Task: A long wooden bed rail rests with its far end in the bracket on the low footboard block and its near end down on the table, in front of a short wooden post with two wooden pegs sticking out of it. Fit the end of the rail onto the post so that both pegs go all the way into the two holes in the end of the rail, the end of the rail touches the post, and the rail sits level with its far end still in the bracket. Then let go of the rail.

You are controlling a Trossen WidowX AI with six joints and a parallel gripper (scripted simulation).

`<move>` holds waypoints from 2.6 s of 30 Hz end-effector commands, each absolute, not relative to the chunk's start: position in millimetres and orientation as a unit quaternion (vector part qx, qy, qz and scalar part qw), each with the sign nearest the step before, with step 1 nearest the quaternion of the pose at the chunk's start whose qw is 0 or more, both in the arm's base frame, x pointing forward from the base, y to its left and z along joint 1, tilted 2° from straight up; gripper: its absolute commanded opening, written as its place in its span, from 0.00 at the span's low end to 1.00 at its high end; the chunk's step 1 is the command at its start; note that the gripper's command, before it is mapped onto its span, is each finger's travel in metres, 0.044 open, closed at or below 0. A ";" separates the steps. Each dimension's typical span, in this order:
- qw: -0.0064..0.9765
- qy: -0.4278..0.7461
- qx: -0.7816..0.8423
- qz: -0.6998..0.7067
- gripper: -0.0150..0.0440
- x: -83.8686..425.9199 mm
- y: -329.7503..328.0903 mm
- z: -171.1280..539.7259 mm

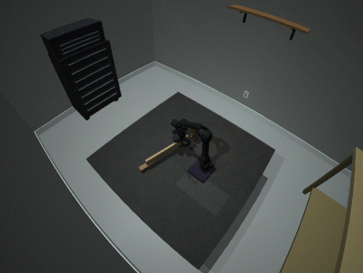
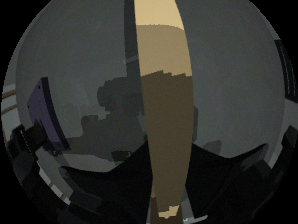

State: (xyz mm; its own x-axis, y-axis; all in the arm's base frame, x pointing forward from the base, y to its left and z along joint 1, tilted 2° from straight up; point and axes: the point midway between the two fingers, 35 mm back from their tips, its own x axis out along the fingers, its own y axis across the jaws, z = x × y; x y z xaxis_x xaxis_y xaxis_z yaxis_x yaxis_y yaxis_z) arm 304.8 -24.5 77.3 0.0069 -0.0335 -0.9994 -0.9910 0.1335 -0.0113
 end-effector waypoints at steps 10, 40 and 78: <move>0.527 0.536 -0.478 0.454 0.25 305.7 -29.2 79.2; 0.527 0.536 -0.478 0.454 0.25 304.2 -37.9 76.5; 0.527 0.536 -0.479 0.454 0.25 302.5 -49.0 80.3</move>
